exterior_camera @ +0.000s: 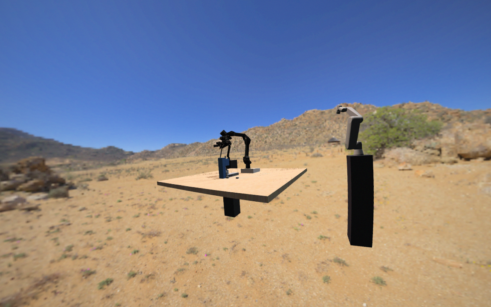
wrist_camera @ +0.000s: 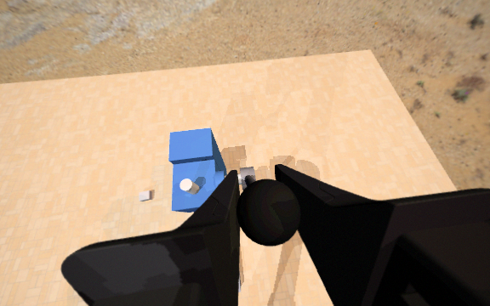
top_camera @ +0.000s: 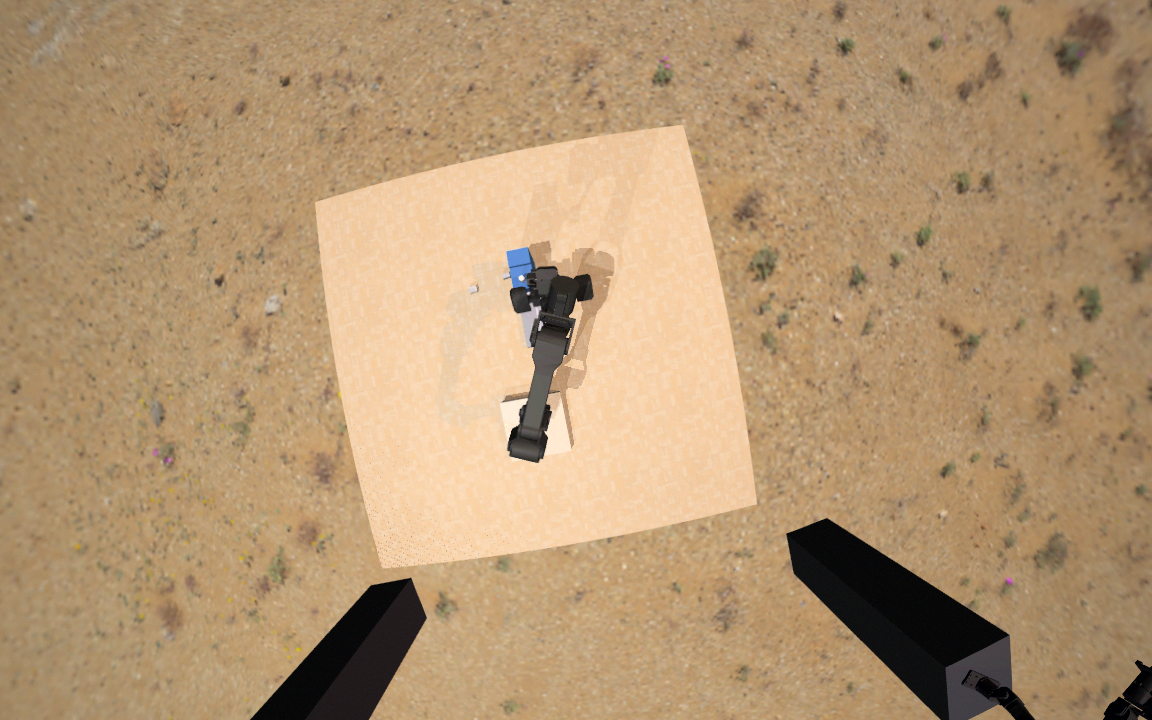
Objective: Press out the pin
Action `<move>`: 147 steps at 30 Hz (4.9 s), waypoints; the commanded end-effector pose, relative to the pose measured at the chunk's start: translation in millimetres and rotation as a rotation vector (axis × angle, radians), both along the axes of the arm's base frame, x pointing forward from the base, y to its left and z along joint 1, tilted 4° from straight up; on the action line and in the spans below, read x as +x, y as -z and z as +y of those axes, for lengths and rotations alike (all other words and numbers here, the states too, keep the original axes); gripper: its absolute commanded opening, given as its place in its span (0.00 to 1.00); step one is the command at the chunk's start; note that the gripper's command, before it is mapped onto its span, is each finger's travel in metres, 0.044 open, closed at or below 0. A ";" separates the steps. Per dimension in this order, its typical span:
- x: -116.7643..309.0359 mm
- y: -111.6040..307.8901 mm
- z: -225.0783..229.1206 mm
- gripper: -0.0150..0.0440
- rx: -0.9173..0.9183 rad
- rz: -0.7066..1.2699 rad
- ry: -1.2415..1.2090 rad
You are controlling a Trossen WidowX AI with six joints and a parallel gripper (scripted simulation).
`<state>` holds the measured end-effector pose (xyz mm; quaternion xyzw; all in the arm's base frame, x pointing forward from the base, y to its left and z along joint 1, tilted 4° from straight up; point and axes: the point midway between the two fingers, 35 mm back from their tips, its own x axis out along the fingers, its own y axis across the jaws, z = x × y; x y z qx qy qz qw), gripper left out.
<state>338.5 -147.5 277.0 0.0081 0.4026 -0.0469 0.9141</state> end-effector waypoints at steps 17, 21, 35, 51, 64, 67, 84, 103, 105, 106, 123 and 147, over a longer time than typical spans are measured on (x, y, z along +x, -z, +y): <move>-12.3 4.9 0.7 0.25 0.000 0.008 0.000; -14.0 5.6 0.8 0.25 0.000 0.008 0.000; -20.0 8.2 1.3 0.25 0.000 0.009 0.000; -26.7 11.4 1.8 0.25 0.000 0.009 0.000; -32.1 14.3 2.3 0.25 0.000 0.010 0.000; -33.3 14.9 2.4 0.25 0.000 0.010 0.000; -39.9 19.0 2.9 0.25 0.000 0.011 0.000; -47.1 23.8 3.4 0.25 0.000 0.011 0.000; -47.8 24.4 3.5 0.25 0.000 0.011 0.000; -48.2 24.6 3.5 0.25 0.000 0.011 0.000; -54.2 29.3 4.0 0.25 0.000 0.012 0.000; -62.4 36.4 4.6 0.25 0.000 0.013 0.000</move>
